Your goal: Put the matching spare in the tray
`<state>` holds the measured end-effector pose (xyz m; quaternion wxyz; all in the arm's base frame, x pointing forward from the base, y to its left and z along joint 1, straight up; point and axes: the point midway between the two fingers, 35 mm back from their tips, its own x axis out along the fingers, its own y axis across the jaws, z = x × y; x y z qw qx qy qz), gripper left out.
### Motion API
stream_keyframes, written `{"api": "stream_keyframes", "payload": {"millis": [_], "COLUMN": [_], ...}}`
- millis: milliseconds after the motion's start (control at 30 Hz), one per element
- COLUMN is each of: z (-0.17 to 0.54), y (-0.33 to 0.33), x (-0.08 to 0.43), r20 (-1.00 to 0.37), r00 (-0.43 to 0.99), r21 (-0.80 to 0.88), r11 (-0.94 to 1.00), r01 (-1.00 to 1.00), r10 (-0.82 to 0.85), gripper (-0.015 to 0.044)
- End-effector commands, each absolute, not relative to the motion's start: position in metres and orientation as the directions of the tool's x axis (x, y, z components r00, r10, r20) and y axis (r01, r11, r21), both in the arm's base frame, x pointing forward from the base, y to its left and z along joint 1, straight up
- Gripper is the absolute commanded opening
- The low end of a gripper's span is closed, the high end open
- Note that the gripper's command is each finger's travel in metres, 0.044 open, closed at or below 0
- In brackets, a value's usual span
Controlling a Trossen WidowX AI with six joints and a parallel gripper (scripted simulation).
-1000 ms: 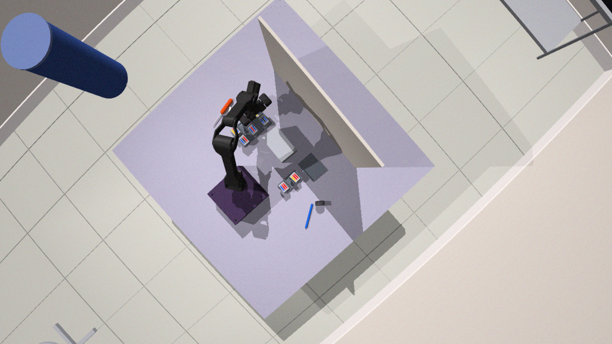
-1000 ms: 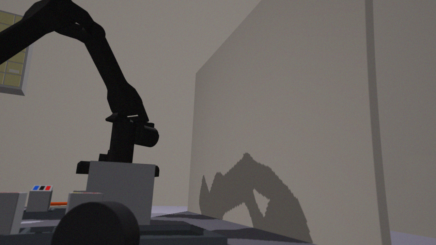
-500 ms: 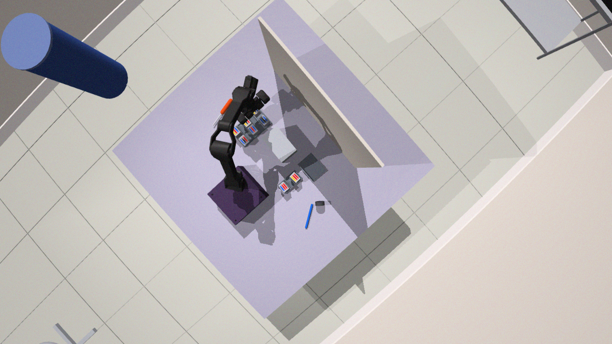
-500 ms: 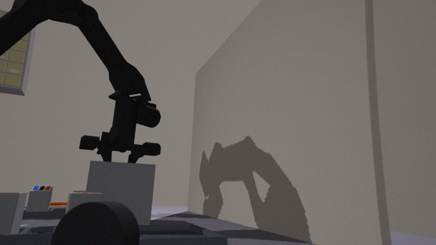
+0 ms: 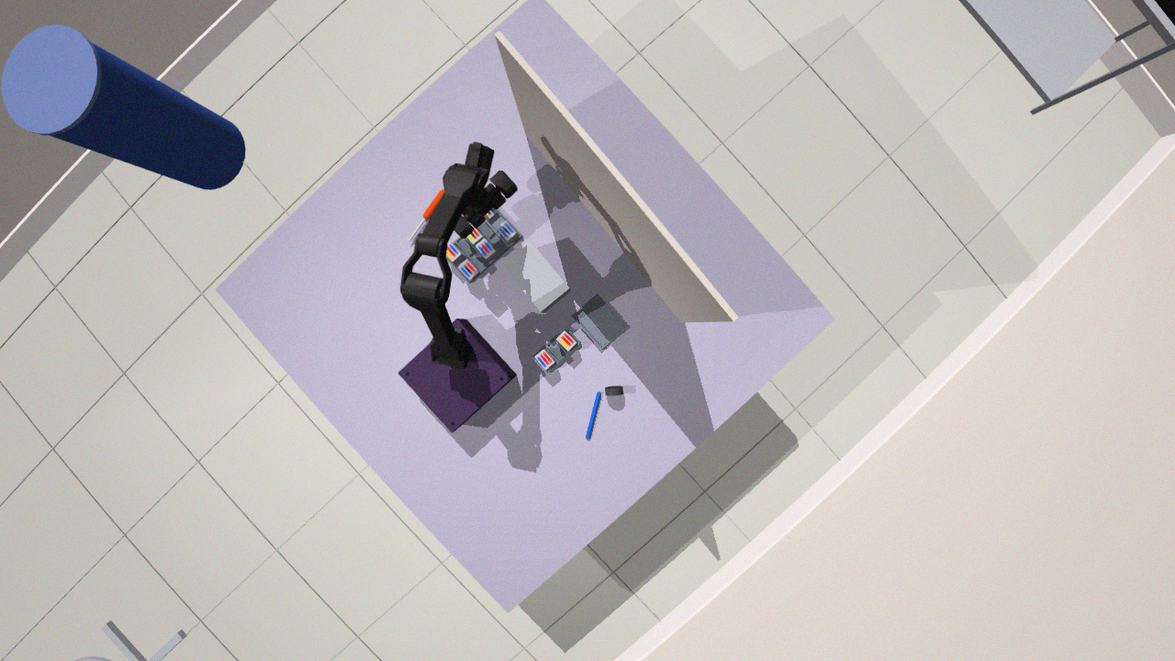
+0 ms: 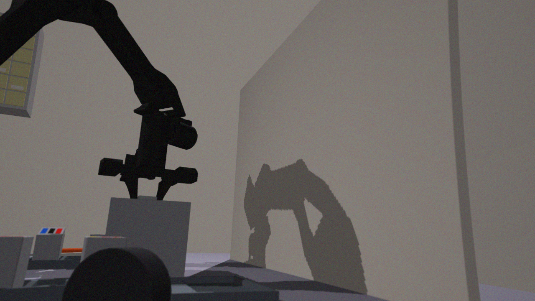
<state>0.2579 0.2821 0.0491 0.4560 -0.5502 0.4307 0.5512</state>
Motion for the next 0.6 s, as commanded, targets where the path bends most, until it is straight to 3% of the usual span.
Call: {"api": "stream_keyframes", "payload": {"millis": [0,567], "z": [0.053,0.119], "y": [0.283,0.289], "x": [0.259,0.258], "r20": [-0.999,-0.999], "r00": [0.032,0.031], "r21": [-0.038,-0.037], "r11": [-0.216,-0.216], "r01": [-0.976,-0.976], "r10": [0.031,0.032], "gripper": [0.0000,0.0000]}}
